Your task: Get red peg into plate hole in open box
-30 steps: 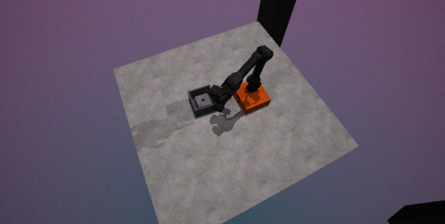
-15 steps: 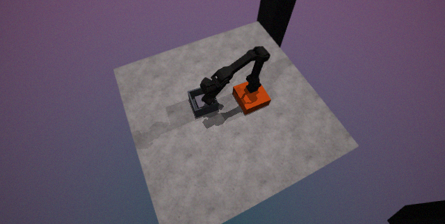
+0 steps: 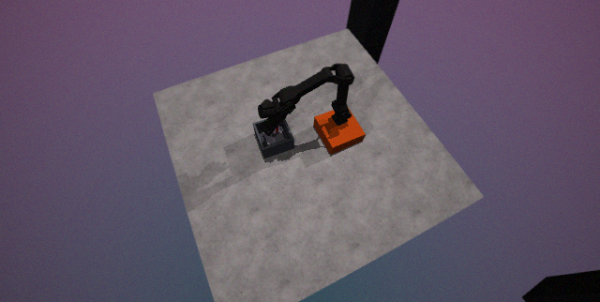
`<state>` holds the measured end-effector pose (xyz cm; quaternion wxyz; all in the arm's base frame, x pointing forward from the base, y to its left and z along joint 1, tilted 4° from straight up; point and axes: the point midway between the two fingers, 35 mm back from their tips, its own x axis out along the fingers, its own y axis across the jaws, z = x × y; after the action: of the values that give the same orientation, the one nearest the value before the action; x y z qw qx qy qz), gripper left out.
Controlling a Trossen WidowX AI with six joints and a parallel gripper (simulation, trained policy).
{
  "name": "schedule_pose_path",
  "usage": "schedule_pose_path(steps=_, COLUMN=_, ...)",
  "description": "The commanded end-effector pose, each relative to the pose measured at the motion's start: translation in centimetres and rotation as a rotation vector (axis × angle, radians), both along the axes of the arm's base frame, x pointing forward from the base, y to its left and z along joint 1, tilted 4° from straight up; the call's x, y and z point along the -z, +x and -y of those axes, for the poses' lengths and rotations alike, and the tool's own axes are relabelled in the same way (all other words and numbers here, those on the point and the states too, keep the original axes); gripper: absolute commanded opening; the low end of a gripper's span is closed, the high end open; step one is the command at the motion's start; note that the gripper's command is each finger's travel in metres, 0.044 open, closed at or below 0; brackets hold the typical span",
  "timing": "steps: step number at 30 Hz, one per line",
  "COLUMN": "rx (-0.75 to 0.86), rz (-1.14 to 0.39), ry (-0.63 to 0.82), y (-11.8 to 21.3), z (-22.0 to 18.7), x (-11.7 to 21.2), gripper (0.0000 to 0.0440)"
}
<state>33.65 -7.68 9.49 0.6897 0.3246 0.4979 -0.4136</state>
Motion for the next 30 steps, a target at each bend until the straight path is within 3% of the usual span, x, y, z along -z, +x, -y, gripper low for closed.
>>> schedule_pose_path(steps=1, rx=0.006, rz=-0.013, ry=0.015, y=0.4, z=0.7, x=0.9, gripper=0.0006)
schedule_pose_path(steps=8, rx=0.016, rz=-0.047, ry=0.045, y=1.2, z=1.7, x=3.6, gripper=0.0023)
schedule_pose_path(steps=12, rx=0.000, rz=-0.082, ry=0.053, y=1.3, z=2.2, x=5.5, gripper=0.0114)
schedule_pose_path(steps=14, rx=-0.010, rz=-0.104, ry=0.046, y=1.5, z=2.6, x=6.2, gripper=0.0128)
schedule_pose_path(steps=27, rx=-0.008, rz=-0.028, ry=0.009, y=5.3, z=6.1, x=6.5, gripper=0.0440)
schedule_pose_path(steps=30, rx=-0.001, rz=0.008, ry=-0.011, y=6.0, z=7.3, x=5.9, gripper=0.0440)
